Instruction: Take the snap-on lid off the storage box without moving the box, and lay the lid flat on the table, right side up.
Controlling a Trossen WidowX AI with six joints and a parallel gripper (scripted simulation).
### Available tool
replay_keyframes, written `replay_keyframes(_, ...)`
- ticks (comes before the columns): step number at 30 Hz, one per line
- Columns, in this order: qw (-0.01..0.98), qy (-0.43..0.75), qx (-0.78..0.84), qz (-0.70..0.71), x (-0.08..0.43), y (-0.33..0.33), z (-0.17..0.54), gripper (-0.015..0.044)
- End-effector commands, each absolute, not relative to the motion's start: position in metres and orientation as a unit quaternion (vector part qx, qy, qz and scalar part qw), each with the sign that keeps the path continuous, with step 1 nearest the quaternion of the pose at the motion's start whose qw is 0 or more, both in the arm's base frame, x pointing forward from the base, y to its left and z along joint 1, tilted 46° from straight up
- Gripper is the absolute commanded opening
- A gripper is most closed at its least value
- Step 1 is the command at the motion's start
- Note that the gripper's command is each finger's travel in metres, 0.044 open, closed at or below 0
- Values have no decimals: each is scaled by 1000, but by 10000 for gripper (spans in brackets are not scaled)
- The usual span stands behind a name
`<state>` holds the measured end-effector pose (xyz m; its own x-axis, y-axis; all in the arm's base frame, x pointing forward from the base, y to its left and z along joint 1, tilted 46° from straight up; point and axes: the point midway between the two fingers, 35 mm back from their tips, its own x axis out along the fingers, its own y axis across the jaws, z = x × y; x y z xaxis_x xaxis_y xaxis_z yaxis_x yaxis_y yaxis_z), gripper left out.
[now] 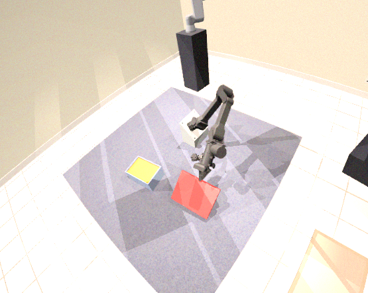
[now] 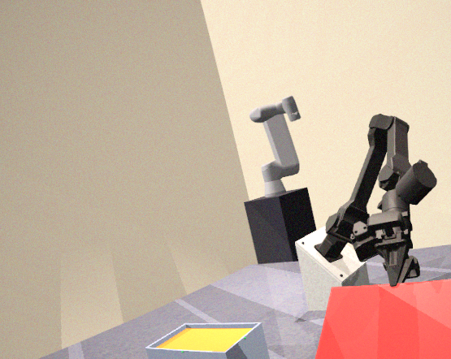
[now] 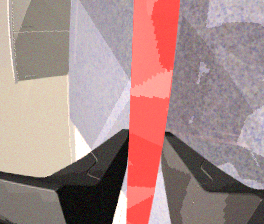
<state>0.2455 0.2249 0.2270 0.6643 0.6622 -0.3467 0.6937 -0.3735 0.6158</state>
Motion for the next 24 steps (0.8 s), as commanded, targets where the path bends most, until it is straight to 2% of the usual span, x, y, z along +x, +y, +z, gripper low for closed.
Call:
replay_keyframes(1,380,405,831,-23,246,226,224,0)
replay_keyframes(24,380,405,831,-23,244,239,211,0)
